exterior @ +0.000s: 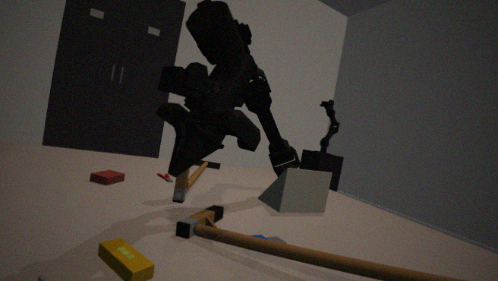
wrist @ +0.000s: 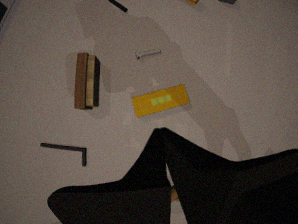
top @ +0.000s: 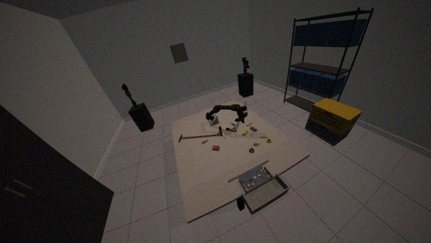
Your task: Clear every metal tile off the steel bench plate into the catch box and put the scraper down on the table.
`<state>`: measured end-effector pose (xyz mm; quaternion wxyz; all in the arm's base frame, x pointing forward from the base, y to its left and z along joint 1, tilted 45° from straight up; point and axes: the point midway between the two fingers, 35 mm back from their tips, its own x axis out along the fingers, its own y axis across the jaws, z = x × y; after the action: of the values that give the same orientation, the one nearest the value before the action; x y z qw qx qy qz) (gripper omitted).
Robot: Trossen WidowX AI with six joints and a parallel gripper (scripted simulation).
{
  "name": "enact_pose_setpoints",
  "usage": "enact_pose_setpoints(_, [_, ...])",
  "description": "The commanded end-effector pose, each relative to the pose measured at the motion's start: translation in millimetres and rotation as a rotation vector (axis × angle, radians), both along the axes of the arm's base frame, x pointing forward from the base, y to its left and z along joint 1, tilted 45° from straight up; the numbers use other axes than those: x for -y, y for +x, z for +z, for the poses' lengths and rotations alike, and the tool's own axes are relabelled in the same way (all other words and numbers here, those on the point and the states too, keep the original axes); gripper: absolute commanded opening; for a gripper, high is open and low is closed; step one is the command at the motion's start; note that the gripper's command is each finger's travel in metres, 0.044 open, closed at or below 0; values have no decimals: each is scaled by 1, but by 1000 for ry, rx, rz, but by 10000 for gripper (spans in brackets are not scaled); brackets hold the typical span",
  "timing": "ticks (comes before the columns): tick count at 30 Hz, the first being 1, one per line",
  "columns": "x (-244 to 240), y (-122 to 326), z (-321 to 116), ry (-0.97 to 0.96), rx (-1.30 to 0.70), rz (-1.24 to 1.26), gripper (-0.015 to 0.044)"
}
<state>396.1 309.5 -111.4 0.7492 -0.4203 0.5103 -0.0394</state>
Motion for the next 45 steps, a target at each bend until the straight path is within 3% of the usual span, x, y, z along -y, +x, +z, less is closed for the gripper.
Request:
enact_pose_setpoints(1, [-5, -2, 6, 2, -3, -8, 0])
enact_pose_setpoints(45, [103, 14, 156, -166, -198, 78, 0])
